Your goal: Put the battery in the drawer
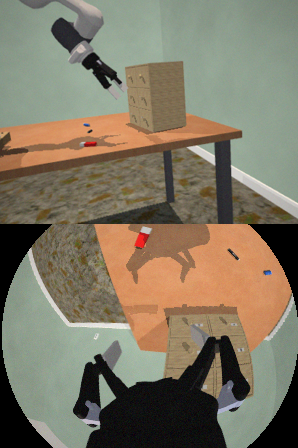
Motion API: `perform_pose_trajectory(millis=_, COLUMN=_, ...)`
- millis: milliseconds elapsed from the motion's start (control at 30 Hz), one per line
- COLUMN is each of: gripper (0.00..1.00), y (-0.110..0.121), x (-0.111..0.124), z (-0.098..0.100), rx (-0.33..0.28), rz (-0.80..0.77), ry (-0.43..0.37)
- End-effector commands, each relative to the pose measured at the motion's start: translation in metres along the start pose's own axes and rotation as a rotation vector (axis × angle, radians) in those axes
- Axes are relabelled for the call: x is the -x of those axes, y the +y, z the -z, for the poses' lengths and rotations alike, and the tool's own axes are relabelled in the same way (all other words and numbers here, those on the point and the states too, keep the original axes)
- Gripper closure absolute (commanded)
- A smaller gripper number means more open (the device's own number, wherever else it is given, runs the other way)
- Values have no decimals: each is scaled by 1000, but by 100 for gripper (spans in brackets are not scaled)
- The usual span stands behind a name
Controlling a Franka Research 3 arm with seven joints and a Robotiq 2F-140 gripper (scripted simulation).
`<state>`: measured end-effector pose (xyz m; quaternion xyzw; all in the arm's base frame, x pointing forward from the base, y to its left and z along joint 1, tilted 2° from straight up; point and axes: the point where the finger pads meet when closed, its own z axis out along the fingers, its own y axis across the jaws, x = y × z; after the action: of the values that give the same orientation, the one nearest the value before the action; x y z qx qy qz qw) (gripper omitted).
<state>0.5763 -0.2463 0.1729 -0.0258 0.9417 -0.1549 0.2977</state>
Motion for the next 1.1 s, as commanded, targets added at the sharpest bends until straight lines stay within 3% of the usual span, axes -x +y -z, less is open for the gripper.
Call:
perform_pose_trajectory(millis=0, gripper=0, y=3, x=5, z=-2, rx=-1, rz=-23, ry=-23)
perform_pose_trajectory(millis=100, gripper=0, y=7, x=6, z=-2, rx=19, rz=-29, ry=-56)
perform_pose_trajectory(millis=467, gripper=0, y=7, x=6, z=-2, rx=19, rz=-29, ry=-56)
perform_pose_trajectory(millis=500, gripper=0, y=15, x=8, z=-2, rx=55, rz=-41, ry=-103)
perform_pose_trajectory(millis=833, gripper=0, y=15, x=8, z=-2, rx=55, rz=-41, ry=-103)
perform_pose_trajectory(millis=933, gripper=0, y=43, x=9, z=4, rx=171, rz=-83, ry=-207)
perform_pose_trajectory(millis=1067, gripper=0, y=43, x=9, z=4, rx=171, rz=-83, ry=-207)
